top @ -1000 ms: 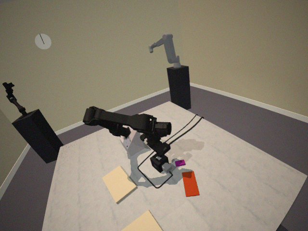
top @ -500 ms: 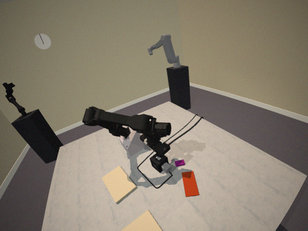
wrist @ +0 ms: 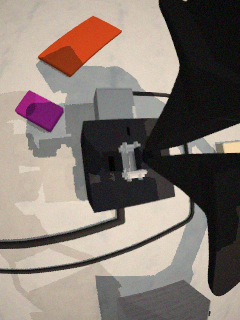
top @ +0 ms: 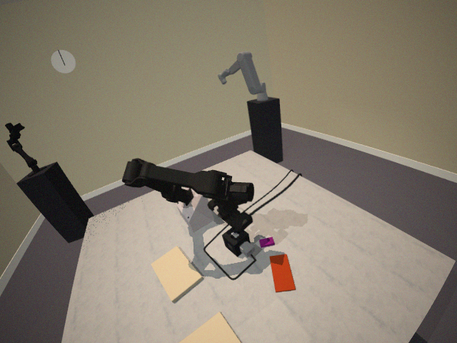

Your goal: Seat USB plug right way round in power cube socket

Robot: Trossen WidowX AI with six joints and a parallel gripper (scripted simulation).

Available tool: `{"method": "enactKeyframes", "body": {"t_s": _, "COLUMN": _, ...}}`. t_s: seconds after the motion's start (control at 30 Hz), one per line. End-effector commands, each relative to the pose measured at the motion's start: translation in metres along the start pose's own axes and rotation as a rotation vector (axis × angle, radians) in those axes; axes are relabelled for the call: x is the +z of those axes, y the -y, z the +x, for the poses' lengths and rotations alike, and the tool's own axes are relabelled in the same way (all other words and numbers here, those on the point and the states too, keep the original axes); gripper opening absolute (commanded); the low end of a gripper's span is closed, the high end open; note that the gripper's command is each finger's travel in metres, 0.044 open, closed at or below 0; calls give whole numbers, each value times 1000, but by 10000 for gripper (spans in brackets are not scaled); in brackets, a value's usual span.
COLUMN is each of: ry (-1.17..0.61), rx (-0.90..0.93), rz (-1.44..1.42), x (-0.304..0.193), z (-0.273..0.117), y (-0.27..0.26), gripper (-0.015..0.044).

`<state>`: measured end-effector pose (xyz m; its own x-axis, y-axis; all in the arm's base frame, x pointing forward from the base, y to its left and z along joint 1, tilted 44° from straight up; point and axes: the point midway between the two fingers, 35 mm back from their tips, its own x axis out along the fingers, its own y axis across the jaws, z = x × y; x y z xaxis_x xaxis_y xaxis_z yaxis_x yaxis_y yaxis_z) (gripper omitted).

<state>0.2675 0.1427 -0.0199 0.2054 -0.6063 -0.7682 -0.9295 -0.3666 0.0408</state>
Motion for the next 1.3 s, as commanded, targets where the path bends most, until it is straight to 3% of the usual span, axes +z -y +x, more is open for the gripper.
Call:
{"method": "enactKeyframes", "body": {"t_s": 0.0, "ry": 4, "rx": 1, "rz": -3, "x": 1, "z": 1, "y": 0, "gripper": 0}}
{"method": "enactKeyframes", "body": {"t_s": 1.27, "ry": 4, "rx": 1, "rz": -3, "x": 0, "z": 5, "y": 0, "gripper": 0}}
